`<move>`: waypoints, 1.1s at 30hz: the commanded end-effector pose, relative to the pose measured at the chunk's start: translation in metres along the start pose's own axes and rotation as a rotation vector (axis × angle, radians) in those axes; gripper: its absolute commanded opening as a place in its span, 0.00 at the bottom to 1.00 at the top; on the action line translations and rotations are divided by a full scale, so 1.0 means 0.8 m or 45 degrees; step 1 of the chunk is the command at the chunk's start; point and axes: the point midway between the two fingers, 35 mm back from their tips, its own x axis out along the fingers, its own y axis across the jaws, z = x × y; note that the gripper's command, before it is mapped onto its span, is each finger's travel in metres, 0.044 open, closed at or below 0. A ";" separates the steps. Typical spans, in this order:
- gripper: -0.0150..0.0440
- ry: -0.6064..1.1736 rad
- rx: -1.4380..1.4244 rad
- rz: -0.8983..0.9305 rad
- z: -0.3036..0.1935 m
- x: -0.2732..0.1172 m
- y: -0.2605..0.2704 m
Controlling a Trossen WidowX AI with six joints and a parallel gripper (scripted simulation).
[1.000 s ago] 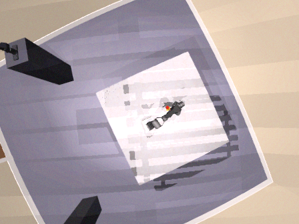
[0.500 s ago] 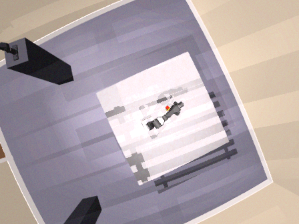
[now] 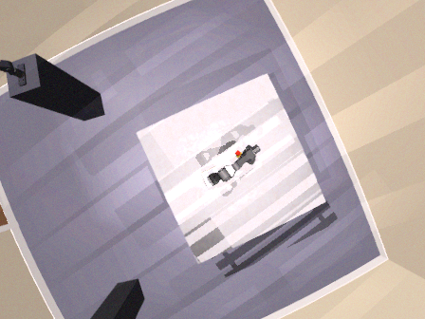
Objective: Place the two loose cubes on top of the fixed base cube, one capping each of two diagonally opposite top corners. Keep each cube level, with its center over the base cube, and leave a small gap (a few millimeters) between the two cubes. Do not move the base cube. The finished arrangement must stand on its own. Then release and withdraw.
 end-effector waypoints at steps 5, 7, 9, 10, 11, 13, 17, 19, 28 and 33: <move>0.43 0.008 0.008 -0.001 -0.002 0.004 -0.001; 0.43 0.008 0.008 -0.001 -0.002 0.004 -0.001; 0.43 0.008 0.008 -0.001 -0.002 0.004 -0.001; 0.43 0.008 0.008 -0.001 -0.002 0.004 -0.001; 0.43 0.008 0.008 -0.001 -0.002 0.004 -0.001; 0.43 0.008 0.008 -0.001 -0.002 0.004 -0.001; 0.43 0.008 0.008 -0.001 -0.002 0.004 -0.001; 0.43 0.008 0.008 -0.001 -0.002 0.004 -0.001; 0.60 0.008 0.008 -0.001 -0.002 0.004 -0.001; 0.60 0.001 0.000 -0.004 0.000 -0.011 -0.001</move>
